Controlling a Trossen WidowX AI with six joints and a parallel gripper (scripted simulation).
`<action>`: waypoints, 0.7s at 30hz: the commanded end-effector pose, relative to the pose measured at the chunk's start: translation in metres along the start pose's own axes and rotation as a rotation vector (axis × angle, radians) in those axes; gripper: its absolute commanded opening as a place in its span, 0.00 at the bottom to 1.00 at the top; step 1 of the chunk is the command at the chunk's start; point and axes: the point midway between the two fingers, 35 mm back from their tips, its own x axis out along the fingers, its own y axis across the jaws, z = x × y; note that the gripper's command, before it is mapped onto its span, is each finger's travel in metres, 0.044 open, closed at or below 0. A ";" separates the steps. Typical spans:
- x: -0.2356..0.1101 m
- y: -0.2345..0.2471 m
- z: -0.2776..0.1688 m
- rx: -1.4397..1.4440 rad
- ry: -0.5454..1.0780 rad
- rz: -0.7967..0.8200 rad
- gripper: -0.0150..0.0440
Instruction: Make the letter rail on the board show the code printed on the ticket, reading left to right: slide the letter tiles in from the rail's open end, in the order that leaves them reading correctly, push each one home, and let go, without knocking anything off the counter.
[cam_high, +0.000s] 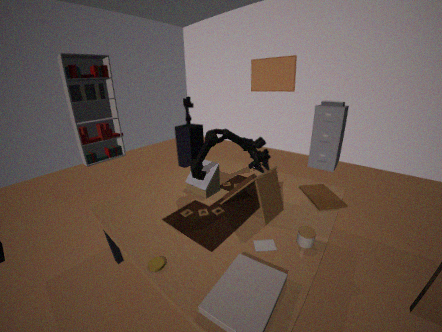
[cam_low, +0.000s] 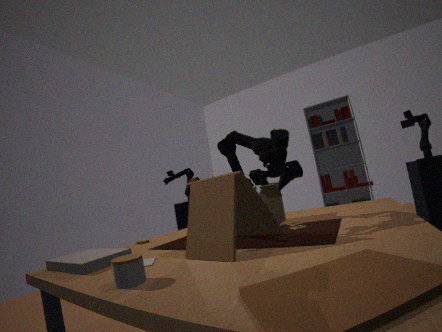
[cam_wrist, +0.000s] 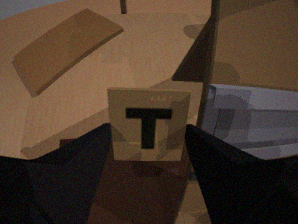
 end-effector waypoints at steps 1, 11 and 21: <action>0.000 -0.003 -0.001 -0.004 0.001 0.000 0.25; 0.000 -0.008 -0.001 -0.005 0.001 -0.001 0.25; 0.000 -0.013 -0.001 -0.005 0.001 -0.001 0.25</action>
